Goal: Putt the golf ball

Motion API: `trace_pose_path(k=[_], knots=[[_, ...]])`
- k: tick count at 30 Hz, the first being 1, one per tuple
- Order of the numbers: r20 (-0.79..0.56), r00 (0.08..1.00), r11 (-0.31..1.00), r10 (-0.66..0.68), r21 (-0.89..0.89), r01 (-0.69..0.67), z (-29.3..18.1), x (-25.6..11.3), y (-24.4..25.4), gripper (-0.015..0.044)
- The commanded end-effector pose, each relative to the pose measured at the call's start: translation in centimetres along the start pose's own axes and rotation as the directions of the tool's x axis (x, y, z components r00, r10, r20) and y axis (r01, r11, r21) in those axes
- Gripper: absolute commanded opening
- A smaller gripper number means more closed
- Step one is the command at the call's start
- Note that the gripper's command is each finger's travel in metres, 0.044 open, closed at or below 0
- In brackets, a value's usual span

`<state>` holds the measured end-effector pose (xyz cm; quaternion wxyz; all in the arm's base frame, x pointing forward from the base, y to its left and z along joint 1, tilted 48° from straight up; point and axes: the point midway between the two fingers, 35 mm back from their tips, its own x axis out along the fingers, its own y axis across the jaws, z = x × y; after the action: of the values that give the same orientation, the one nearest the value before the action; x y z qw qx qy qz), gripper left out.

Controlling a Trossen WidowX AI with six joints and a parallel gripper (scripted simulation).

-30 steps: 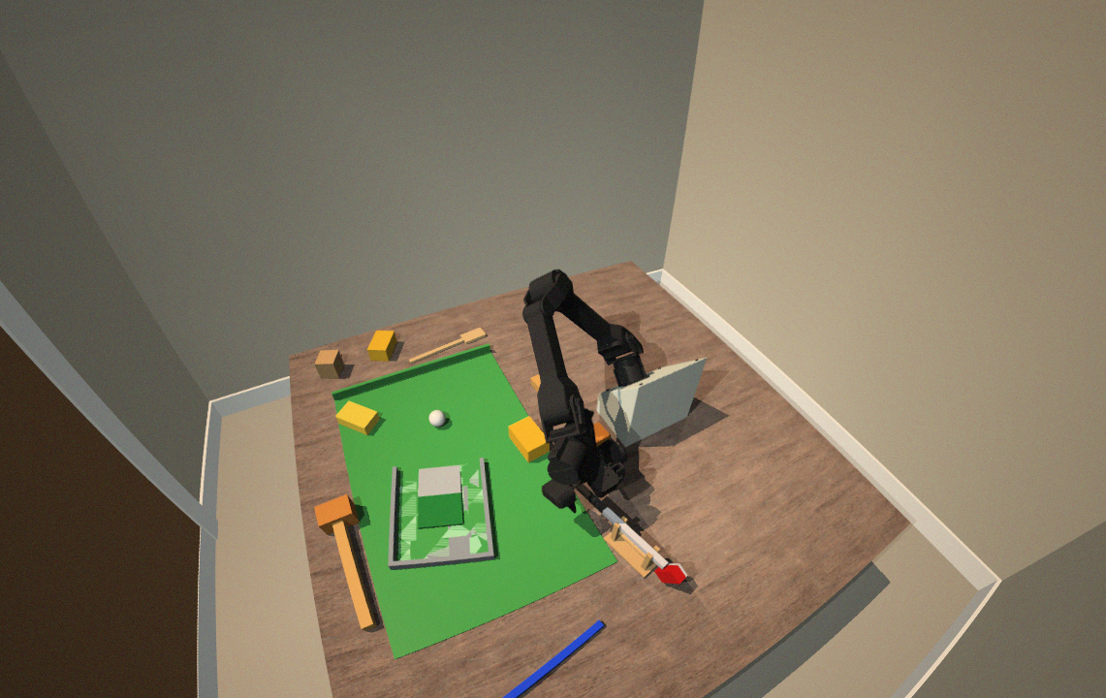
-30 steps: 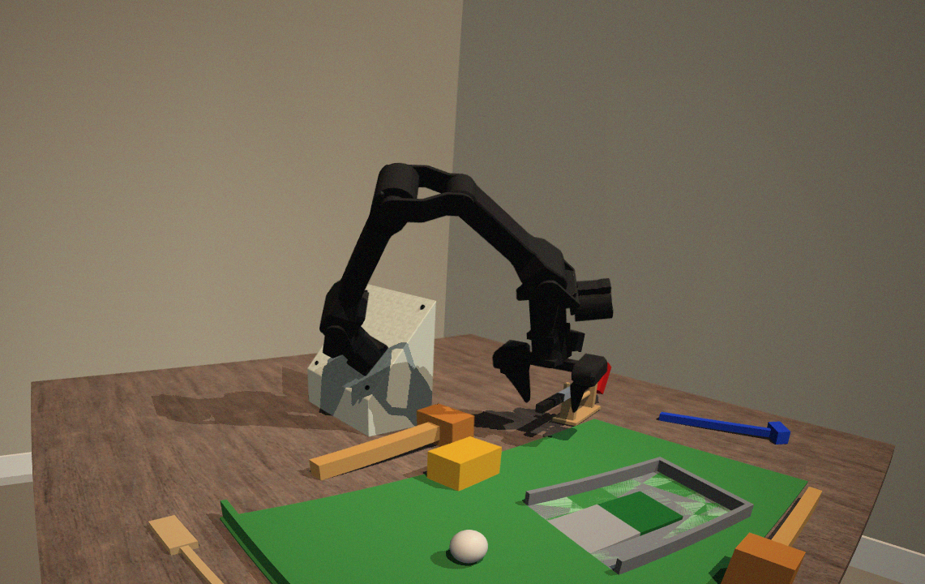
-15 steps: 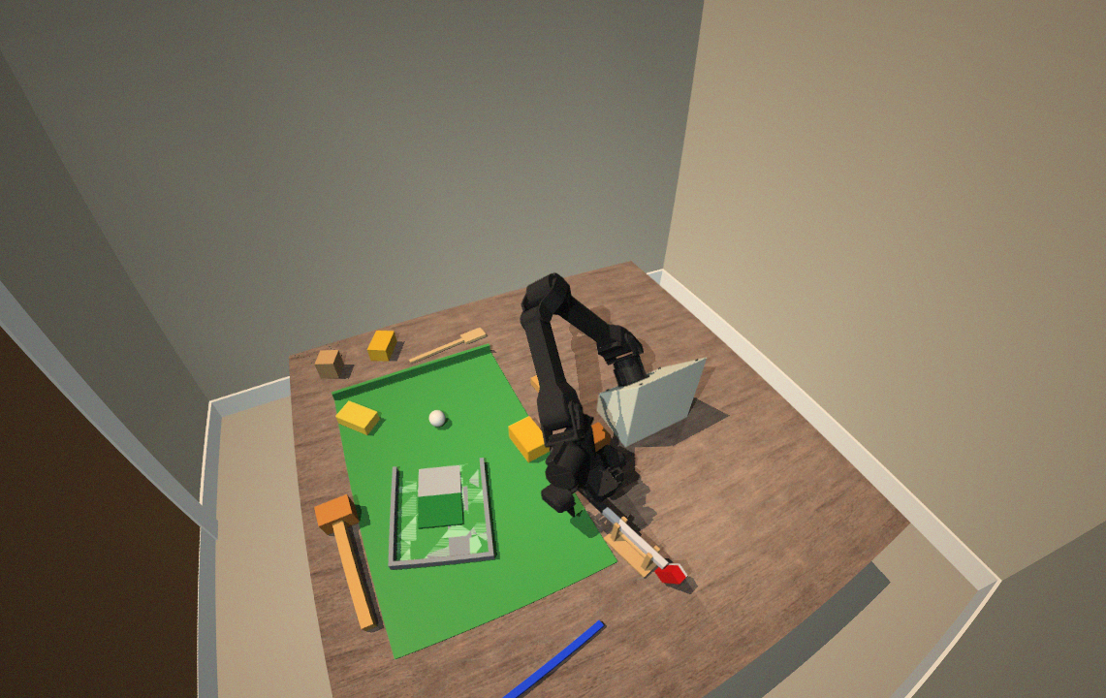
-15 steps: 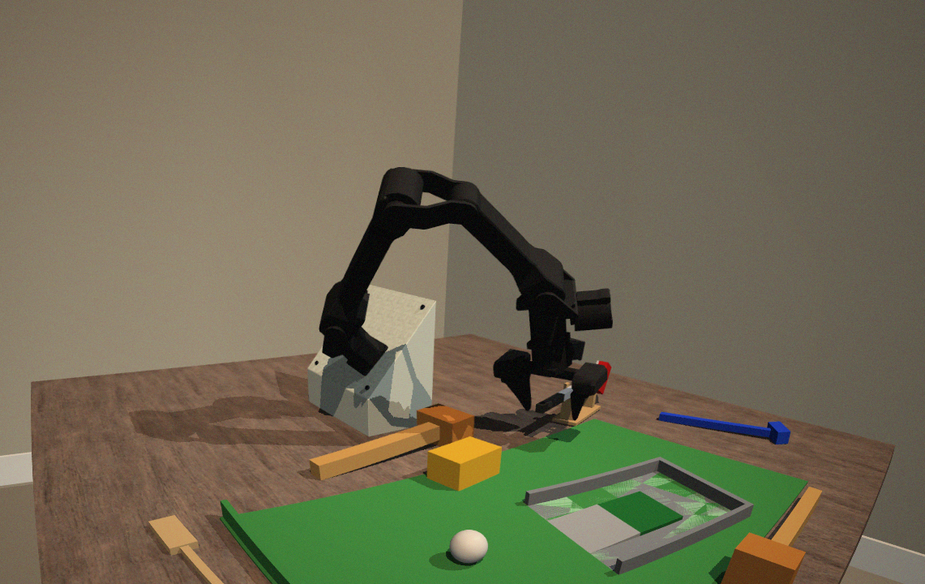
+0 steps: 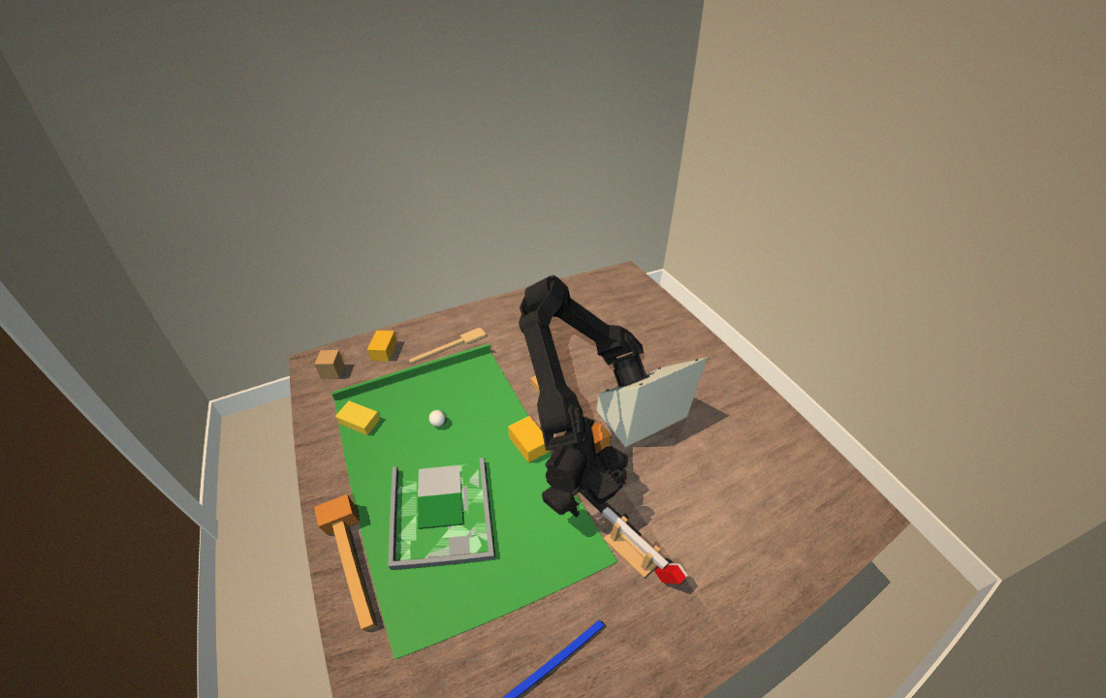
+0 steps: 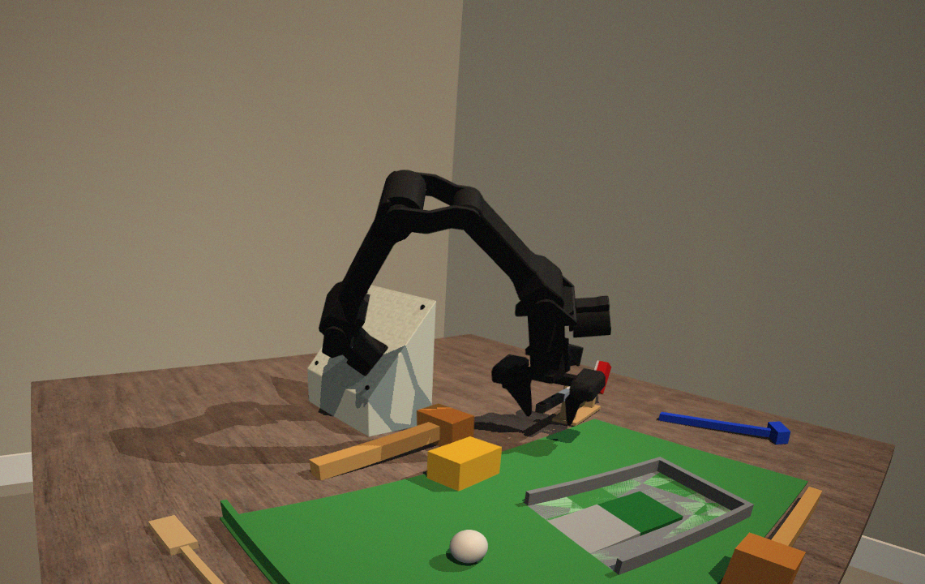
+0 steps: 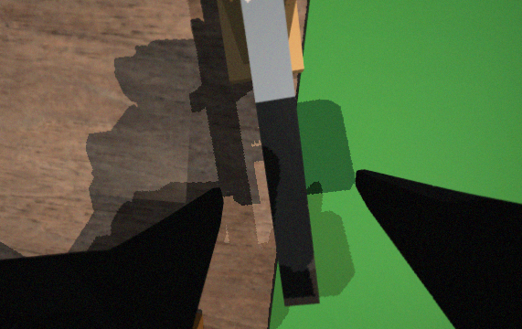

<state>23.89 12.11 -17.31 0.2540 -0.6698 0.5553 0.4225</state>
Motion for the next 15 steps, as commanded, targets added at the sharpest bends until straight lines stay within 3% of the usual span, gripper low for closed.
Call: trace_pose_path(k=[1, 10, 15], knots=[[0.0, 1.0, 1.0, 0.0, 0.0, 0.0, 0.0, -0.01, -0.01, 0.0309], [0.0, 1.0, 1.0, 0.0, 0.0, 0.0, 0.0, -0.01, -0.01, 0.0072], [0.0, 1.0, 1.0, 0.0, 0.0, 0.0, 0.0, -0.01, -0.01, 0.0039]])
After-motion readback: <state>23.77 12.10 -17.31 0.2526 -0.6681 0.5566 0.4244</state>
